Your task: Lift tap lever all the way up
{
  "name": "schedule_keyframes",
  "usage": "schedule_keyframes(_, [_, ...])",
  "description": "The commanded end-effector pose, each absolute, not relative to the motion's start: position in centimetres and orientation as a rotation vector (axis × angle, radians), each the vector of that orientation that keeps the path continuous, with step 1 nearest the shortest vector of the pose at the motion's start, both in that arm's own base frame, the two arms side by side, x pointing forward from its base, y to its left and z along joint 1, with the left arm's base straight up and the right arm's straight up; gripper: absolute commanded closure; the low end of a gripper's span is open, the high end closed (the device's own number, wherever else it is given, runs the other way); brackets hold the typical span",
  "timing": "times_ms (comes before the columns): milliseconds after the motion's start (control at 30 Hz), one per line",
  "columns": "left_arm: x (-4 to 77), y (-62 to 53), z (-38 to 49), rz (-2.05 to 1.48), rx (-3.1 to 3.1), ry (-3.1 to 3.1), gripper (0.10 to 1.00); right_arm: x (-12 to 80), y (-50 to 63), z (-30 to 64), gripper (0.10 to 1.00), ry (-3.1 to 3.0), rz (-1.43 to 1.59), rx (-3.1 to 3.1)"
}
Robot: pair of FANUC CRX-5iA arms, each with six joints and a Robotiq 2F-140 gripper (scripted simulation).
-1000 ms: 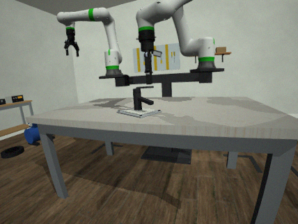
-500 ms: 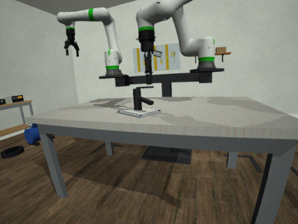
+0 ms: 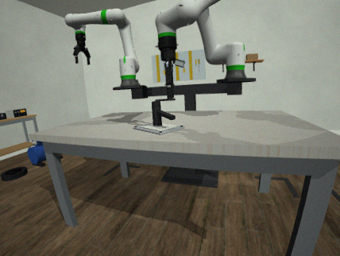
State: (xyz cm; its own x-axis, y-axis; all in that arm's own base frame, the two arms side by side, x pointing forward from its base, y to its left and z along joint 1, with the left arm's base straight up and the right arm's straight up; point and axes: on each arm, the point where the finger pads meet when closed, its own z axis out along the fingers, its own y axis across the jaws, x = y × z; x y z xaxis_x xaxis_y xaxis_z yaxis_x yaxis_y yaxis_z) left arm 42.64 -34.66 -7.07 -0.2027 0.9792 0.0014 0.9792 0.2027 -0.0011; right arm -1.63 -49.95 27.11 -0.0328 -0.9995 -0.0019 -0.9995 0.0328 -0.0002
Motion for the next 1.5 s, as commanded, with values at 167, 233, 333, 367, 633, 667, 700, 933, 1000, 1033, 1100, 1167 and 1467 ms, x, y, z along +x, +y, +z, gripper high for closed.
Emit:
schedule_keyframes(167, [42.7,-34.7,-7.7,0.000,-1.983,-2.436,0.614,-1.6,-50.0,27.2,0.098,2.258,0.000,-2.185])
schedule_keyframes(233, [42.7,-34.7,-8.0,0.000,-1.983,-2.436,0.614,-1.6,-50.0,27.2,0.098,2.258,0.000,-2.185])
schedule_keyframes(333, [42.7,-34.7,-8.4,0.000,-1.983,-2.436,0.614,-1.6,-50.0,27.2,0.098,2.258,0.000,-2.185])
schedule_keyframes(367, [42.7,-34.7,-8.6,0.000,-1.983,-2.436,0.614,-1.6,-50.0,27.2,0.098,2.258,0.000,-2.185])
schedule_keyframes(633, [42.7,-34.7,-9.5,0.000,-1.983,-2.436,0.614,-1.6,-50.0,27.2,0.098,2.258,0.000,-2.185])
schedule_keyframes(667, [42.7,-34.7,-9.5,0.000,-1.983,-2.436,0.614,-1.6,-50.0,27.2,0.098,2.258,0.000,-2.185])
schedule_keyframes(700, [42.7,-34.7,-9.6,0.000,-1.983,-2.436,0.614,-1.6,-50.0,27.2,0.098,2.258,0.000,-2.185])
schedule_keyframes(933, [42.7,-34.7,-10.3,0.000,-1.983,-2.436,0.614,-1.6,-50.0,27.2,0.098,2.258,0.000,-2.185])
schedule_keyframes(1000, [42.7,-34.7,-10.4,0.000,-1.983,-2.436,0.614,-1.6,-50.0,27.2,0.098,2.258,0.000,-2.185])
schedule_keyframes(1033, [42.7,-34.7,-10.5,0.000,-1.983,-2.436,0.614,-1.6,-50.0,27.2,0.098,2.258,0.000,-2.185])
schedule_keyframes(1100, [42.7,-34.7,-10.6,0.000,-1.983,-2.436,0.614,-1.6,-50.0,27.2,0.098,2.258,0.000,-2.185])
schedule_keyframes(1167, [42.7,-34.7,-10.6,0.000,-1.983,-2.436,0.614,-1.6,-50.0,27.2,0.098,2.258,0.000,-2.185])
schedule_keyframes(1467, [42.7,-34.7,-10.7,0.000,-1.983,-2.436,0.614,-1.6,-50.0,27.2,0.098,2.258,0.000,-2.185])
